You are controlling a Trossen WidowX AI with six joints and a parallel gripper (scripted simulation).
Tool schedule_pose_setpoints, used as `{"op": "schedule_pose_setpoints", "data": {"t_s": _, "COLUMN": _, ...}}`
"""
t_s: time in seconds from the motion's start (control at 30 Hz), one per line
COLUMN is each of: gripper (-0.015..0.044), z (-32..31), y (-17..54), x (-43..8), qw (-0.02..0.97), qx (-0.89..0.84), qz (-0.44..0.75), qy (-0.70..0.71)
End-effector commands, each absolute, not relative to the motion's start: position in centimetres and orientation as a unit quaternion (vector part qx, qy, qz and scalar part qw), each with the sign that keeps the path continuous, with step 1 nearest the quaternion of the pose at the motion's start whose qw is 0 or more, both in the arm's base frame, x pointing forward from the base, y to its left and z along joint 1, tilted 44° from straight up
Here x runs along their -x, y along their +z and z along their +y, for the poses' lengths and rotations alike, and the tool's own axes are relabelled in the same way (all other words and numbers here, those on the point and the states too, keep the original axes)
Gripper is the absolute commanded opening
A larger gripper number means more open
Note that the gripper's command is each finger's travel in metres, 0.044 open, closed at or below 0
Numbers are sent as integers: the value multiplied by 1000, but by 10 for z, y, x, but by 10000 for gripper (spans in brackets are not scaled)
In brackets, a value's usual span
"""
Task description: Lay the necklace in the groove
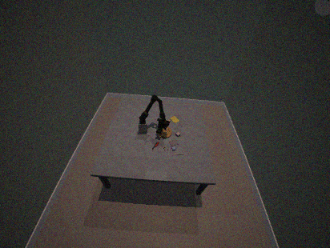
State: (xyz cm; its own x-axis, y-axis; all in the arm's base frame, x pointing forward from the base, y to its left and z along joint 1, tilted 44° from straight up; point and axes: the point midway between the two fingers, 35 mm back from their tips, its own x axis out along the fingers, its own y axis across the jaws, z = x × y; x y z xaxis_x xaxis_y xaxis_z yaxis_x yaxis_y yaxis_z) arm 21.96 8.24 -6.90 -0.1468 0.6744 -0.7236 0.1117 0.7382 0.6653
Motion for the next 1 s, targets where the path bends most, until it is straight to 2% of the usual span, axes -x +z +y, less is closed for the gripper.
{"op": "schedule_pose_setpoints", "data": {"t_s": 0.0, "gripper": 0, "z": 82, "y": -69, "x": -220, "qw": 594, "qx": -273, "qz": 719, "qy": 237}}
{"op": "schedule_pose_setpoints", "data": {"t_s": 0.97, "gripper": 0, "z": 75, "y": -67, "x": -216, "qw": 589, "qx": -277, "qz": 722, "qy": 235}}
